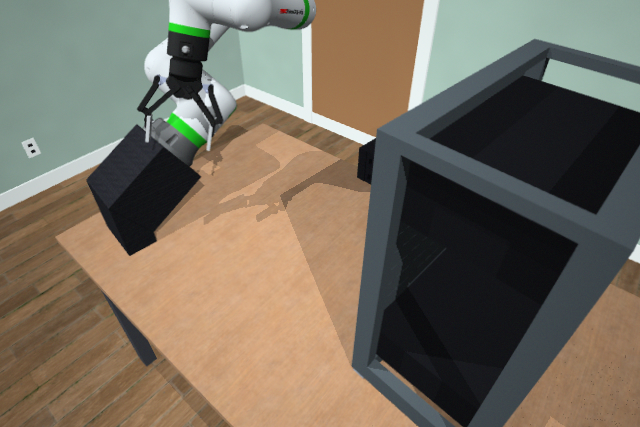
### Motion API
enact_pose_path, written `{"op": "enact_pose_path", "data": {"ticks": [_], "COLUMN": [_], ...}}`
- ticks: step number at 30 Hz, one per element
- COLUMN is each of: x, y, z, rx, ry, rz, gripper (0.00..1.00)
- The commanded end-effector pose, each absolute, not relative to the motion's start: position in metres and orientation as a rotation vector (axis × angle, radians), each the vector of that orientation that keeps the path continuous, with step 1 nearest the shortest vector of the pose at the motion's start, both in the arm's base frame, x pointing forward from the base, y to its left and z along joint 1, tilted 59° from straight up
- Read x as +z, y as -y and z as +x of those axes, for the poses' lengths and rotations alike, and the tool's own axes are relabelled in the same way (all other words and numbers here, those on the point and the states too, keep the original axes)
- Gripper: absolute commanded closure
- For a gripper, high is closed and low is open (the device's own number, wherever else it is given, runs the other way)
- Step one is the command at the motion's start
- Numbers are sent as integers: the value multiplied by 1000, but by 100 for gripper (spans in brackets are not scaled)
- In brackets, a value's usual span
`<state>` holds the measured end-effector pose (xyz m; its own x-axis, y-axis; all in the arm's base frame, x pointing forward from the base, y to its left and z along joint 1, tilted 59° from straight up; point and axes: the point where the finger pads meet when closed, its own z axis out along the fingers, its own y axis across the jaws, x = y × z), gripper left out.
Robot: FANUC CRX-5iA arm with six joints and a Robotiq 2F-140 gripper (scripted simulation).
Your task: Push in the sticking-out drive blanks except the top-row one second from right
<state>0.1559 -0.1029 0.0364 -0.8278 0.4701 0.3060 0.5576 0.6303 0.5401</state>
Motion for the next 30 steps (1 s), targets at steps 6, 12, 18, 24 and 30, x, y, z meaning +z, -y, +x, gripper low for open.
{"op": "enact_pose_path", "data": {"ticks": [6,12,18,24,30], "x": [39,42,50,60,69], "y": [84,76,65,58,55], "z": [192,211,244,275,297], "rx": [-1129,-1201,-1300,-1365,-1390], "ry": [2883,2975,3135,3295,3411], "rz": [-703,-617,-468,-318,-208], "gripper": [0,0,0,0,0]}}
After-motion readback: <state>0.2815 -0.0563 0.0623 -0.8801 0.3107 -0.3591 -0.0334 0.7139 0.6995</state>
